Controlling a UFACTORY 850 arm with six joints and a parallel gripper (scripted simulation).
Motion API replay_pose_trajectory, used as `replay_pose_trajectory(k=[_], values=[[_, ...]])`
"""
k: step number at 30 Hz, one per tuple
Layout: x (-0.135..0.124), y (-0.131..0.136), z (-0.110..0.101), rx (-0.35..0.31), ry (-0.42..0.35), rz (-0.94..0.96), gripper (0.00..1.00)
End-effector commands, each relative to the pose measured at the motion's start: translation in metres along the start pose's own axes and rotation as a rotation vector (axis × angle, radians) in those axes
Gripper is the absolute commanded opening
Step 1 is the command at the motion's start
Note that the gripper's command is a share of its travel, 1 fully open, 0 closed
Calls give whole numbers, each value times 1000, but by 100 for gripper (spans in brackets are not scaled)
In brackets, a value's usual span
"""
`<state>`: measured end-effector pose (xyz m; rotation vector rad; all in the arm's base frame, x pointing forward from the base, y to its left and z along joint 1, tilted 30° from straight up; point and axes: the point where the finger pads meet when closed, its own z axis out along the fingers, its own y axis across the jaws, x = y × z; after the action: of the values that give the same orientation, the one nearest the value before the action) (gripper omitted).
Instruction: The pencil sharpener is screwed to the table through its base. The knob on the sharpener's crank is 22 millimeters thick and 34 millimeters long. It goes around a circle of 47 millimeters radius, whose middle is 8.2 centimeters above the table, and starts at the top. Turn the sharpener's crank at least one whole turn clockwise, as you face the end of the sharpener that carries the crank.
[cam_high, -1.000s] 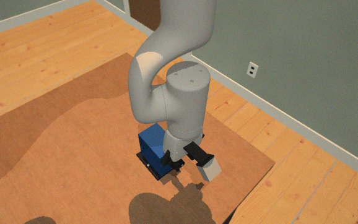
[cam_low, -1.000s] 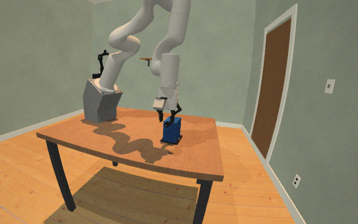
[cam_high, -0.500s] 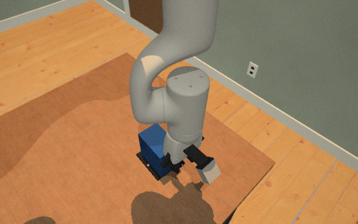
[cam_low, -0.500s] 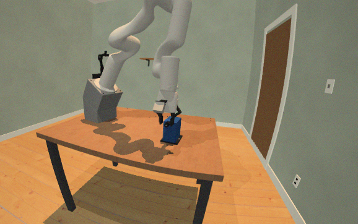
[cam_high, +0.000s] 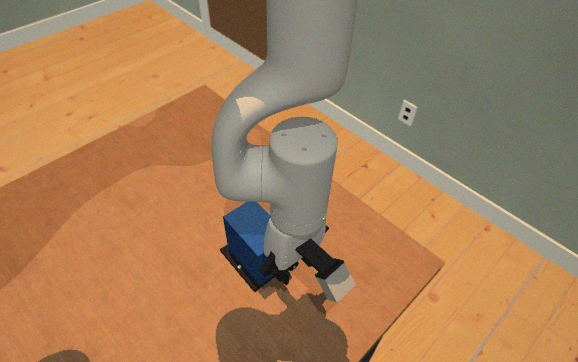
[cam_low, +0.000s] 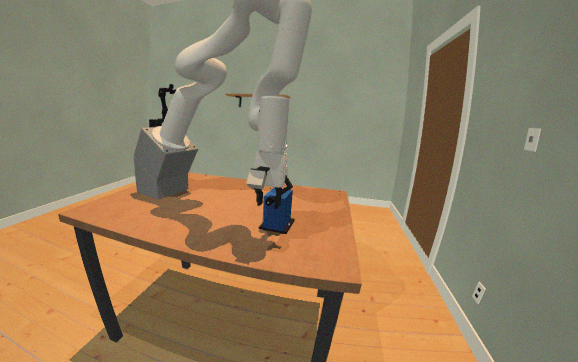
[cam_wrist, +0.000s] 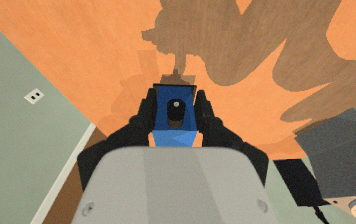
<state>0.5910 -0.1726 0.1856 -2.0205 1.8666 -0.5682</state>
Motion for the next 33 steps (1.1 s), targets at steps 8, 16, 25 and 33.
replay_pose_trajectory(k=[8, 16, 25, 33], values=[[0, -1, 7, 4, 2, 0, 54], [0, -1, 7, 4, 2, 0, 54], [0, -1, 7, 4, 2, 0, 54], [0, -1, 7, 4, 2, 0, 0]])
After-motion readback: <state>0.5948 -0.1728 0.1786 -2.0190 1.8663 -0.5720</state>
